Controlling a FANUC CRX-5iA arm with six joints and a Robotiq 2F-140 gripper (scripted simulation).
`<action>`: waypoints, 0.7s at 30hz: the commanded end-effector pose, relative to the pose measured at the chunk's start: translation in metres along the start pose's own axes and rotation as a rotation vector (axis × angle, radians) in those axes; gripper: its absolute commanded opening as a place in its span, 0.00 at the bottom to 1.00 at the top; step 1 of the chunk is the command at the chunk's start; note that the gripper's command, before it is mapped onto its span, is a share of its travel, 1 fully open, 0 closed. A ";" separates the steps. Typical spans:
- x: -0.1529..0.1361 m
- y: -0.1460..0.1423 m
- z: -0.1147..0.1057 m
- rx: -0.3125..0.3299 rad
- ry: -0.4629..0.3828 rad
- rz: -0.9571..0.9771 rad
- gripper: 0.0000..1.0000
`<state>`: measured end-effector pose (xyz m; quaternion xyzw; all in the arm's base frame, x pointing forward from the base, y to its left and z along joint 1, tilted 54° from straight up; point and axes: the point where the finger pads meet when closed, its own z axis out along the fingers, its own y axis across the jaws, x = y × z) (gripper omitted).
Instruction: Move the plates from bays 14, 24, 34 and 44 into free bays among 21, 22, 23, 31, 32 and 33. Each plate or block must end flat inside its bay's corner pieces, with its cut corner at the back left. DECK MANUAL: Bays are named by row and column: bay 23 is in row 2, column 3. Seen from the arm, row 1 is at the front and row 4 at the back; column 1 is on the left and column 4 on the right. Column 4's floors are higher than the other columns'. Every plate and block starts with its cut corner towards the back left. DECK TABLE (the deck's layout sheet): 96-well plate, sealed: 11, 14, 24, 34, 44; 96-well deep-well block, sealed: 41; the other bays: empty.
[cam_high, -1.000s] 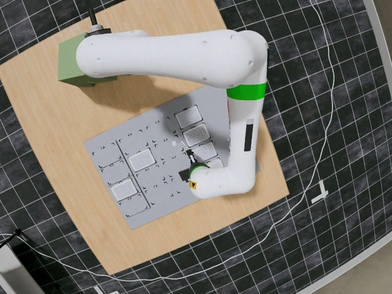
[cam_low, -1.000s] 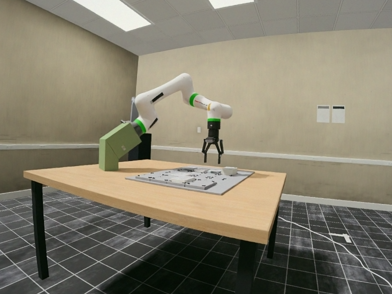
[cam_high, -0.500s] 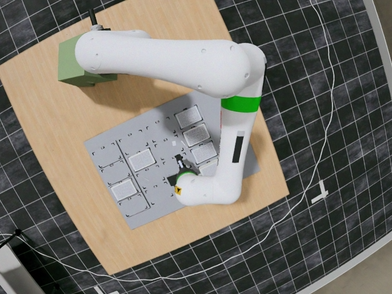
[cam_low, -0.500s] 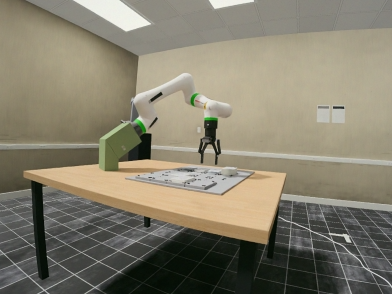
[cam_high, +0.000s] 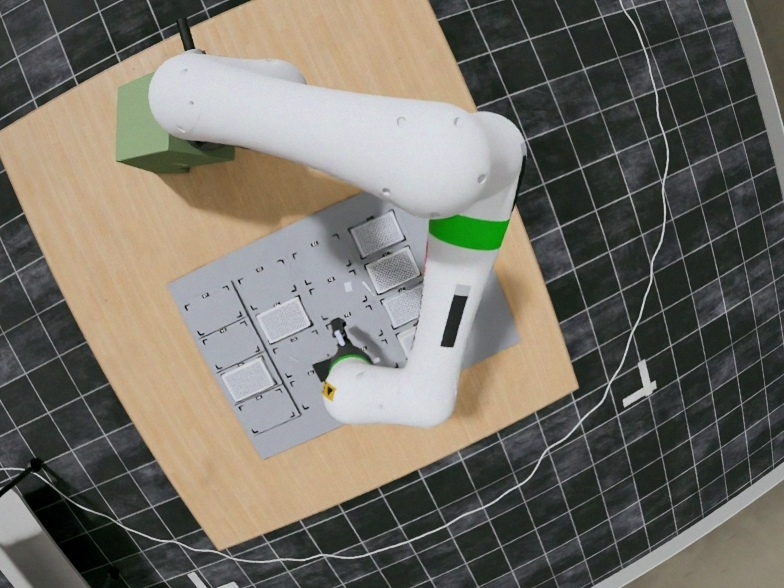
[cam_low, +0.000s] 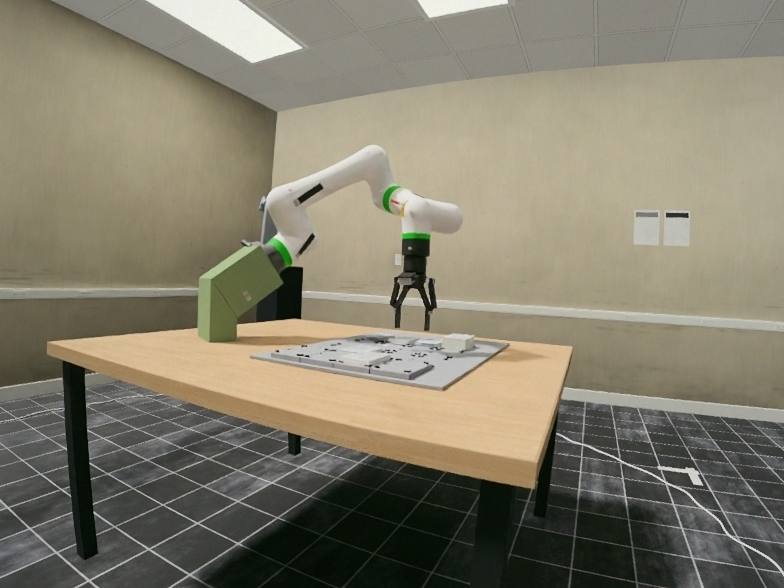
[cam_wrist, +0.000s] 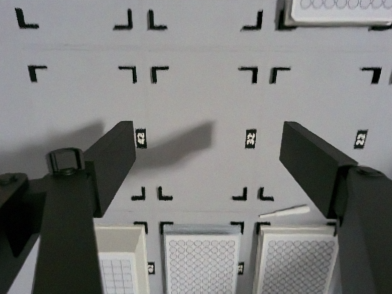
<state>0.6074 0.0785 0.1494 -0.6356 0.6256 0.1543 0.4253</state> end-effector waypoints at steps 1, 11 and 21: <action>0.008 -0.001 -0.001 0.001 0.001 -0.001 0.70; 0.044 -0.001 -0.001 0.001 0.001 -0.001 0.70; 0.076 -0.001 -0.001 0.001 0.001 -0.001 0.70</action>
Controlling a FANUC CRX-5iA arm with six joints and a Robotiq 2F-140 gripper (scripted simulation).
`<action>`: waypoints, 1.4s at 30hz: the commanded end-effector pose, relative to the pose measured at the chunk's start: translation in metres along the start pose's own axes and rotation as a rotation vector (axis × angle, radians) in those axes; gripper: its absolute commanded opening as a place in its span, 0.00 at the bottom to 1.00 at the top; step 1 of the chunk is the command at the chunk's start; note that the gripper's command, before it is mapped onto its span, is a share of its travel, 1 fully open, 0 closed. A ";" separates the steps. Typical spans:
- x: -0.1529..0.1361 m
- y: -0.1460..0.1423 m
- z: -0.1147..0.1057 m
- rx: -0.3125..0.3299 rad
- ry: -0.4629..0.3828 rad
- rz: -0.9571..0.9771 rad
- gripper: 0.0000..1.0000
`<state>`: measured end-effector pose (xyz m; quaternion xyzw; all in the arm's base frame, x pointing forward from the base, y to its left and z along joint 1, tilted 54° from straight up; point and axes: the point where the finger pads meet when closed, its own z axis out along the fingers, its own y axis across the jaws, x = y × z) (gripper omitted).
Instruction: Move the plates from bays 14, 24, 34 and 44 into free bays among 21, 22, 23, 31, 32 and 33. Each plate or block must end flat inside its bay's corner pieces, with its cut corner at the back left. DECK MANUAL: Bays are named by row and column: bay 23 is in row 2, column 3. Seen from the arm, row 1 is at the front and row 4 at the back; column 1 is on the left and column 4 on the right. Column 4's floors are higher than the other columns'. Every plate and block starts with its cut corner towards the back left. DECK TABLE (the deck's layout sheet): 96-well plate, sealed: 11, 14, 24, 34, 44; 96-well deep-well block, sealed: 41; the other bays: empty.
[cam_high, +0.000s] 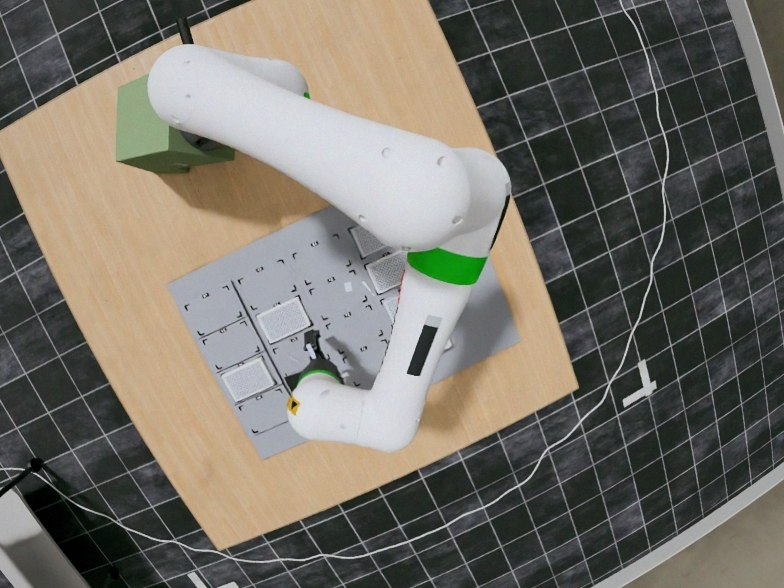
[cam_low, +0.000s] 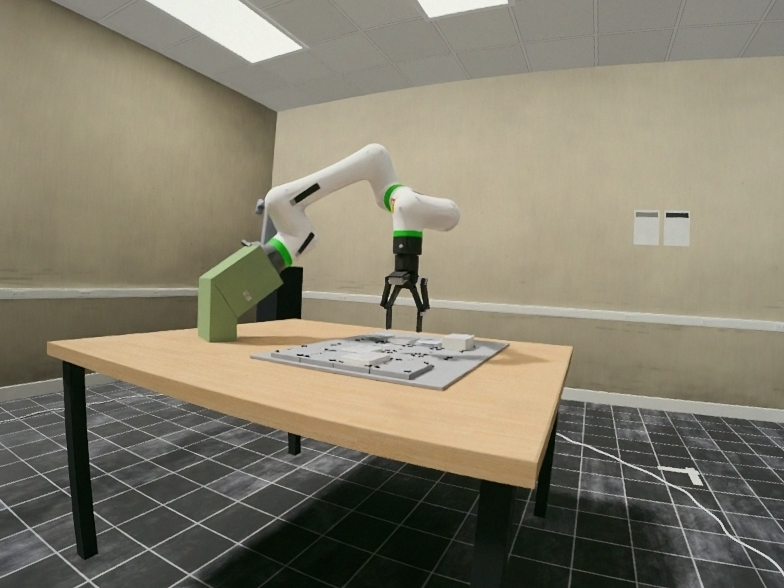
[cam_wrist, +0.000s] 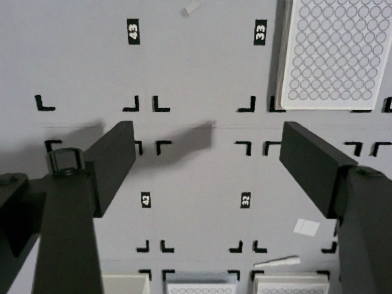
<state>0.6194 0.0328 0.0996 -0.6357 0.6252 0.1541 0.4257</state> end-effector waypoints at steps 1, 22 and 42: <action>0.011 0.000 -0.001 0.001 0.001 0.000 0.70; 0.087 0.000 -0.001 0.001 0.001 0.000 0.70; 0.159 0.000 -0.001 0.001 0.002 0.000 0.70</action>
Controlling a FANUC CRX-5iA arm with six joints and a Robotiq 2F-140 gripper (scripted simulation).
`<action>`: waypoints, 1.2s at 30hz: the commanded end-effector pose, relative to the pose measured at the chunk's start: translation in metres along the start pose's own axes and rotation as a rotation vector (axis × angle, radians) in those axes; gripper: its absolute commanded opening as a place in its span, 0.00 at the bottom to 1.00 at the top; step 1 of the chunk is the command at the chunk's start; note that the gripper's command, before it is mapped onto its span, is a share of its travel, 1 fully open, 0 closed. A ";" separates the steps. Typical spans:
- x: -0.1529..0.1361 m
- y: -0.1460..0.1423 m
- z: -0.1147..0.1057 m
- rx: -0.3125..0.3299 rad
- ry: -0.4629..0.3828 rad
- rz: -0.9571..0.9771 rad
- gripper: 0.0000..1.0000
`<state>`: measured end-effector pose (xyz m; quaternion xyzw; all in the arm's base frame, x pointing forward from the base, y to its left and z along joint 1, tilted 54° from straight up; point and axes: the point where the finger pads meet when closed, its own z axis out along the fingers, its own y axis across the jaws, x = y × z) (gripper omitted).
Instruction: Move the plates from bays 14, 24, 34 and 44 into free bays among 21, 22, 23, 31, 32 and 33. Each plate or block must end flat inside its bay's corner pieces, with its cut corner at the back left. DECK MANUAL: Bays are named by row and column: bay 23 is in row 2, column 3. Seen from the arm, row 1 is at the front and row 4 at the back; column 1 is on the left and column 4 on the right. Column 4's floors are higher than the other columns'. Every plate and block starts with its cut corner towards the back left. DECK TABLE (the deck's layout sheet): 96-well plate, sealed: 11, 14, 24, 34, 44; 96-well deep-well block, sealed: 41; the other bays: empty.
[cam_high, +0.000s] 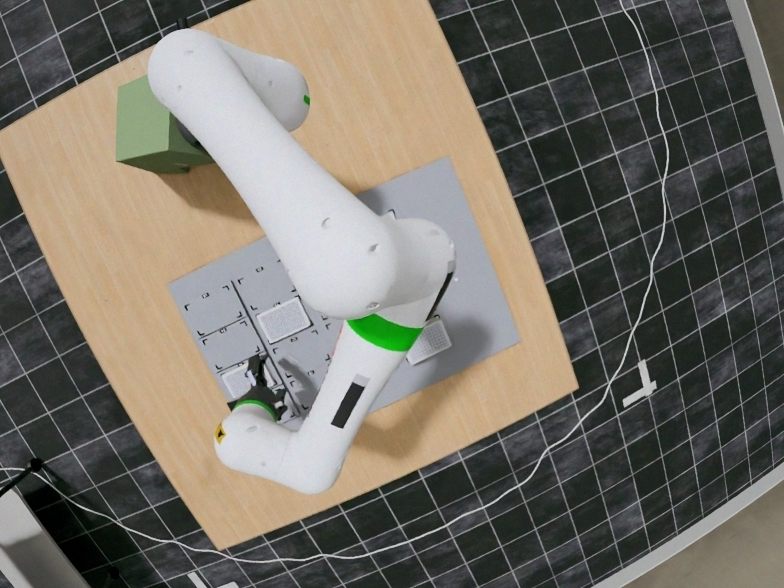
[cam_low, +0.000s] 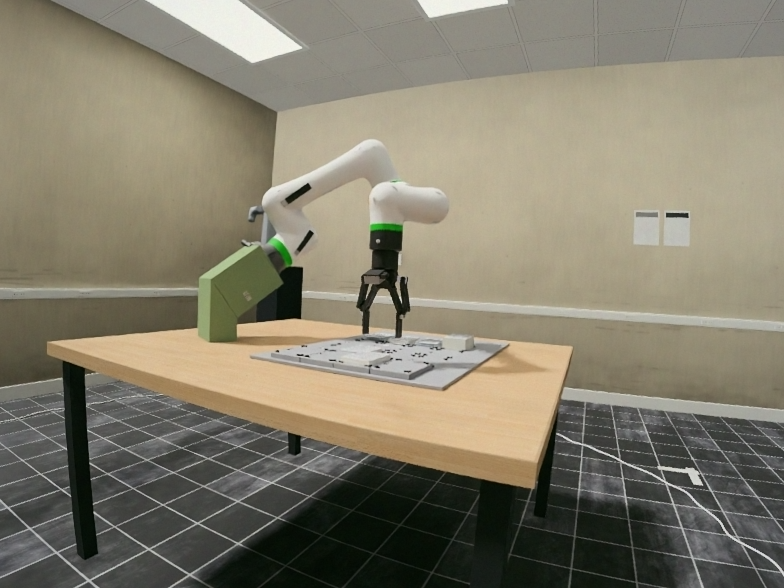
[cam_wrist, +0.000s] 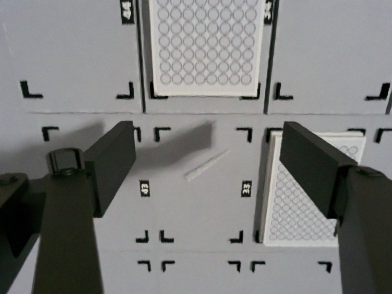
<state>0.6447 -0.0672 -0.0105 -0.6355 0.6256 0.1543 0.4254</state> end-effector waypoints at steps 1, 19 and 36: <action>0.013 -0.001 -0.001 0.001 0.001 0.000 0.70; 0.077 -0.001 -0.001 0.001 0.001 0.000 0.70; 0.085 -0.001 0.007 0.001 0.001 0.000 0.70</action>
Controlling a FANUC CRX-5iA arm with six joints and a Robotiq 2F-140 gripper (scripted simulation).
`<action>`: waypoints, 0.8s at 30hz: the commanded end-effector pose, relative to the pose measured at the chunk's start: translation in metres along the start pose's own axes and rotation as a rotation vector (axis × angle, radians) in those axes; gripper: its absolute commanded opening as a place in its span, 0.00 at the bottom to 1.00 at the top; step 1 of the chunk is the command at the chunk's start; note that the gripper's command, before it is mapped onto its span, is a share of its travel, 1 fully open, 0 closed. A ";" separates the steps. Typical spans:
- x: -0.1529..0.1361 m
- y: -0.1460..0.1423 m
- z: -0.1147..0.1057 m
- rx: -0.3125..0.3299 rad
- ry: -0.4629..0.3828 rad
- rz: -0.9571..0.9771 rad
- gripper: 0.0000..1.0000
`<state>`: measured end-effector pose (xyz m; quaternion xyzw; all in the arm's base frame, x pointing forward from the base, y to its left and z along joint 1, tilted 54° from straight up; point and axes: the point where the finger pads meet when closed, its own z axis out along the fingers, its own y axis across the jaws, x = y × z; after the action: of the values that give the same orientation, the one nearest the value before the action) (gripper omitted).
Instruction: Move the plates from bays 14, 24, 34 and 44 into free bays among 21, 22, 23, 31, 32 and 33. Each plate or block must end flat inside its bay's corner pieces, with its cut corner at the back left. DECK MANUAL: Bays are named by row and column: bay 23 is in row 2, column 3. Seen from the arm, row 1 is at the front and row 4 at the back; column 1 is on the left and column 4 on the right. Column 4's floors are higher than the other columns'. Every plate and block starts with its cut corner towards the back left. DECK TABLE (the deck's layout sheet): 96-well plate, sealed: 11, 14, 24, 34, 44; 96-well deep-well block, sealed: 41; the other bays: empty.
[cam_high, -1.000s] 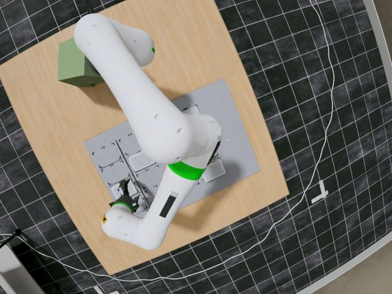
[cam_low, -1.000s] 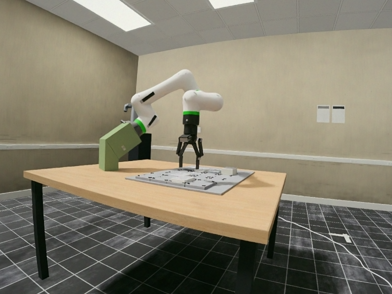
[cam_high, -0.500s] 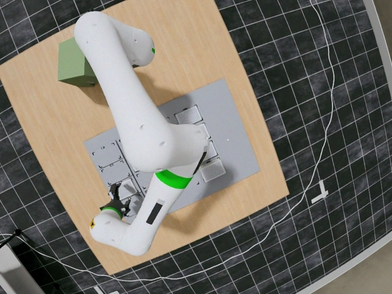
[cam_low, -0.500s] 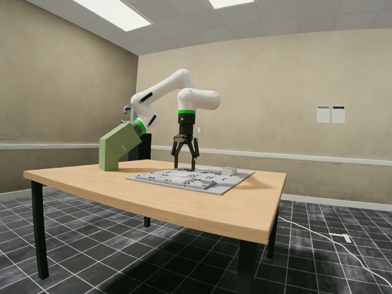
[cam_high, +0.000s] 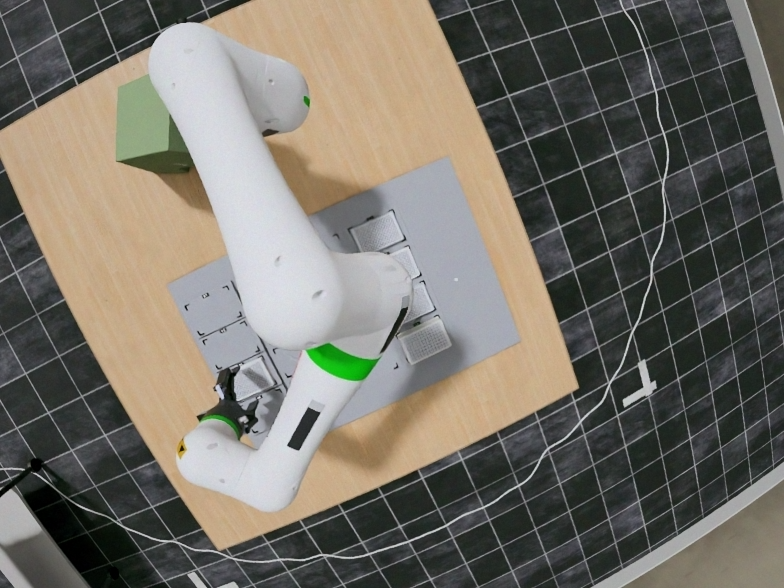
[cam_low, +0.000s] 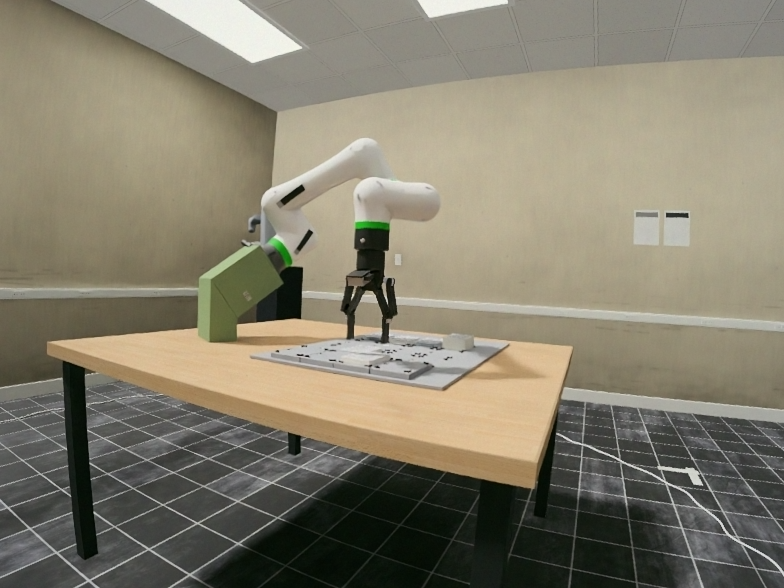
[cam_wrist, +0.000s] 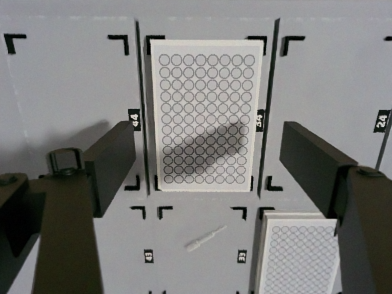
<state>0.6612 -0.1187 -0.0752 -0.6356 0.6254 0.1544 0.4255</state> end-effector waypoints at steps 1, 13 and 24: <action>0.001 -0.001 0.002 0.001 0.002 0.000 0.70; 0.001 -0.001 0.015 0.001 0.002 0.000 0.70; 0.001 -0.001 0.026 0.001 0.002 0.000 0.70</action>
<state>0.6703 -0.0991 -0.0910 -0.6356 0.6255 0.1543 0.4255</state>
